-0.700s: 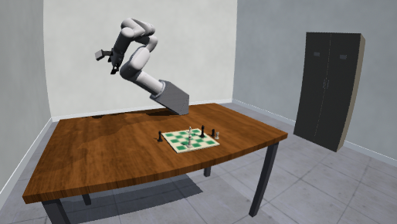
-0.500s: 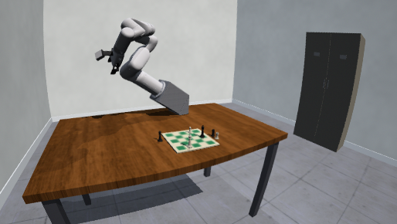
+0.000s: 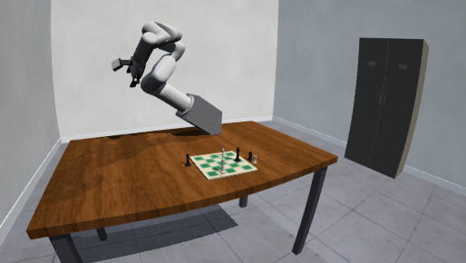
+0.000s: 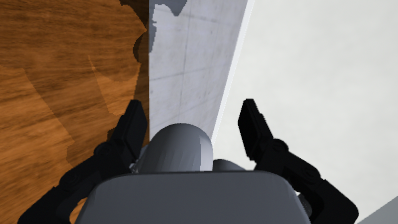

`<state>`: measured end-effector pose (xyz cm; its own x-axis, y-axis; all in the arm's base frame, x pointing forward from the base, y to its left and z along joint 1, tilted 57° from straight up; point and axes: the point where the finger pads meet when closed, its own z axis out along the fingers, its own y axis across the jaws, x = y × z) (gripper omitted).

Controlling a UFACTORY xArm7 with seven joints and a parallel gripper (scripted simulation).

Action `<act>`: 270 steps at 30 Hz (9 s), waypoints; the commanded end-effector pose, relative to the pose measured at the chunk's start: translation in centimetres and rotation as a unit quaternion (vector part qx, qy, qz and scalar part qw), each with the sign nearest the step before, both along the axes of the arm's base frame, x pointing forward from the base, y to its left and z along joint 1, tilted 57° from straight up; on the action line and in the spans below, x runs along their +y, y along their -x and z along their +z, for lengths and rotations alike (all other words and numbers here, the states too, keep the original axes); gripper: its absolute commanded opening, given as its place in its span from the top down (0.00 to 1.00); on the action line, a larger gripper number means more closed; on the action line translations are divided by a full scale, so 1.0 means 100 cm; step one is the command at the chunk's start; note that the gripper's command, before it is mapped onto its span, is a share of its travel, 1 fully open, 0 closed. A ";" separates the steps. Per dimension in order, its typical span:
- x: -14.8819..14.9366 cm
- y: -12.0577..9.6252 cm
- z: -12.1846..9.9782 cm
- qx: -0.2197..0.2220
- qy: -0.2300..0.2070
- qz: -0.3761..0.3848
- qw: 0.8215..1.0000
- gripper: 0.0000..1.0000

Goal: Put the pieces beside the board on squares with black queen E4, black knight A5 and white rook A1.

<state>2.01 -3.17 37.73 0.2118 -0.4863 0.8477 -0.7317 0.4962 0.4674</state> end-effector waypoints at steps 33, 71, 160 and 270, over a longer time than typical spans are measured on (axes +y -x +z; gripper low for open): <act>-0.021 -0.110 -0.003 0.072 -0.245 0.312 0.915 0.00; -0.011 -0.180 -0.014 0.096 -0.372 0.455 0.803 0.00; 0.025 -0.335 -0.083 0.101 -0.568 0.609 0.544 0.00; -0.036 -0.398 -0.120 0.164 -0.632 0.724 0.222 0.00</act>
<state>41.55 -6.20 25.54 0.8964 0.4426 0.0241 0.4321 -0.8604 -0.2702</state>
